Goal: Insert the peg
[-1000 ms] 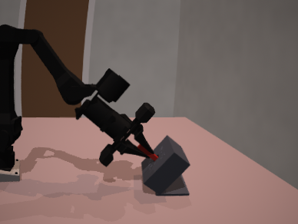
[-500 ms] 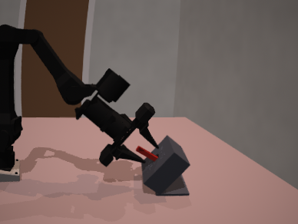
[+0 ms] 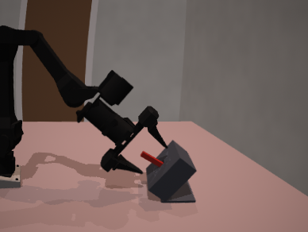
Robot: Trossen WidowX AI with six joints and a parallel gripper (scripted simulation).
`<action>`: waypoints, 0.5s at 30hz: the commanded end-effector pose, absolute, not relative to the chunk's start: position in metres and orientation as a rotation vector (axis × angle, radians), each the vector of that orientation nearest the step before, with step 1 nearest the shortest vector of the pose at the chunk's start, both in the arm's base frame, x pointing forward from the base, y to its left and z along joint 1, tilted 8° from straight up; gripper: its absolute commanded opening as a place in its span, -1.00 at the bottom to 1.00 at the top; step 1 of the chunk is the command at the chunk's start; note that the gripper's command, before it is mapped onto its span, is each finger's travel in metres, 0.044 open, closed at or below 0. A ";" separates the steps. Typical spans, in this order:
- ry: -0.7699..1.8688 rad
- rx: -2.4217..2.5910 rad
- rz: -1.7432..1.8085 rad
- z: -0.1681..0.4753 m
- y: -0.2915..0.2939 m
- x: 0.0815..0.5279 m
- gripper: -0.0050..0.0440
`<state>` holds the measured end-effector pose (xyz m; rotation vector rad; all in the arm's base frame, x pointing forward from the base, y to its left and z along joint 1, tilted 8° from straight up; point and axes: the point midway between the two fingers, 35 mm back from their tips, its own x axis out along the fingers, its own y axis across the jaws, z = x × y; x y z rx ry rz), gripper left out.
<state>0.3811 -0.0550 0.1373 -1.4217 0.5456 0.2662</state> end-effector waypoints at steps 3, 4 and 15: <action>0.517 -1.429 0.240 0.161 -0.053 0.368 1.00; 0.517 -1.429 0.240 0.163 -0.052 0.365 1.00; 0.516 -1.430 0.240 0.177 -0.048 0.340 1.00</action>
